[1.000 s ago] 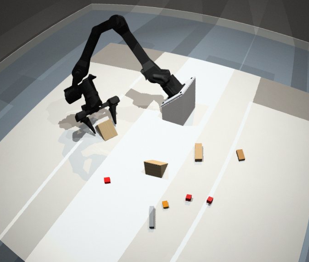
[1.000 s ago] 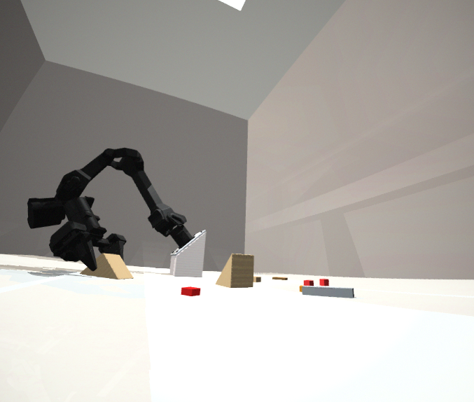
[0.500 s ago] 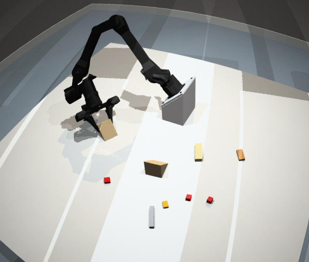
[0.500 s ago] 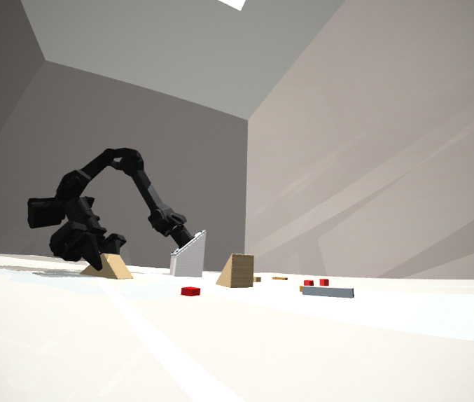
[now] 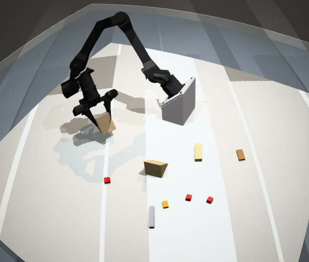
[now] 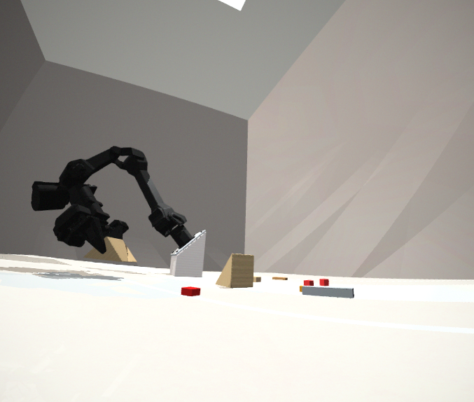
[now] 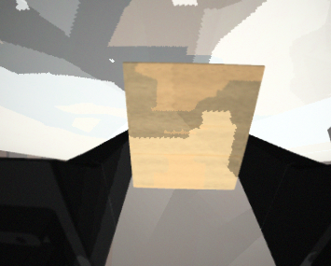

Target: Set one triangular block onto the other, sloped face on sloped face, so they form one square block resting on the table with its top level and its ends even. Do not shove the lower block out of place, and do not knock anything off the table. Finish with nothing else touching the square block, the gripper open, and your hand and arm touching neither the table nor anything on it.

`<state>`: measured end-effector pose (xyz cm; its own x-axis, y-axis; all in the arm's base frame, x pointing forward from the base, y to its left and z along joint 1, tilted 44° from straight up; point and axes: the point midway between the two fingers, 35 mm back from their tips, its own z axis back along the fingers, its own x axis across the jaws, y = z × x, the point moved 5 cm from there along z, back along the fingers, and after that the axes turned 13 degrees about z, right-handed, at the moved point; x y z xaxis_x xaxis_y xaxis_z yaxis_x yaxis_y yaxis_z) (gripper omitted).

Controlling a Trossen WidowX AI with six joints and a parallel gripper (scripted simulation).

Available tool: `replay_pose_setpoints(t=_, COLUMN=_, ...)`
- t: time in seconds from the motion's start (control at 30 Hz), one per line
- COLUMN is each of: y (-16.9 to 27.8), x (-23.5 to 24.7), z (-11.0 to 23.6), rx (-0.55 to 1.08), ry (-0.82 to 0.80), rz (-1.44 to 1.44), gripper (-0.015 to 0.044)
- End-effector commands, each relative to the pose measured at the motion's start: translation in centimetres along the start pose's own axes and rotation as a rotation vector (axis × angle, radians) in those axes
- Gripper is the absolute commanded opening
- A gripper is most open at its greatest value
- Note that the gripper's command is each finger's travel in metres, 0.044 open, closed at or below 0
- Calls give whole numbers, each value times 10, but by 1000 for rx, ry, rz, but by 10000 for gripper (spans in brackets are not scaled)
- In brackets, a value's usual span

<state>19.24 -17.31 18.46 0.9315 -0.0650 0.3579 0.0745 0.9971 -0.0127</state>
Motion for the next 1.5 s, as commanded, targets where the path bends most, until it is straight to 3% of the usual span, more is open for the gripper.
replay_pose_setpoints(t=0.0, y=15, x=5, z=18, rx=-9, ry=-10, rz=1, gripper=0)
replay_pose_setpoints(t=0.3, y=43, x=6, z=47, rx=-6, ry=-13, rz=0, gripper=0)
replay_pose_setpoints(t=0.67, y=43, x=6, z=43, rx=-5, ry=0, rz=22, gripper=0)
replay_pose_setpoints(t=1.47, y=61, x=7, z=26, rx=-124, ry=260, rz=758, gripper=0)
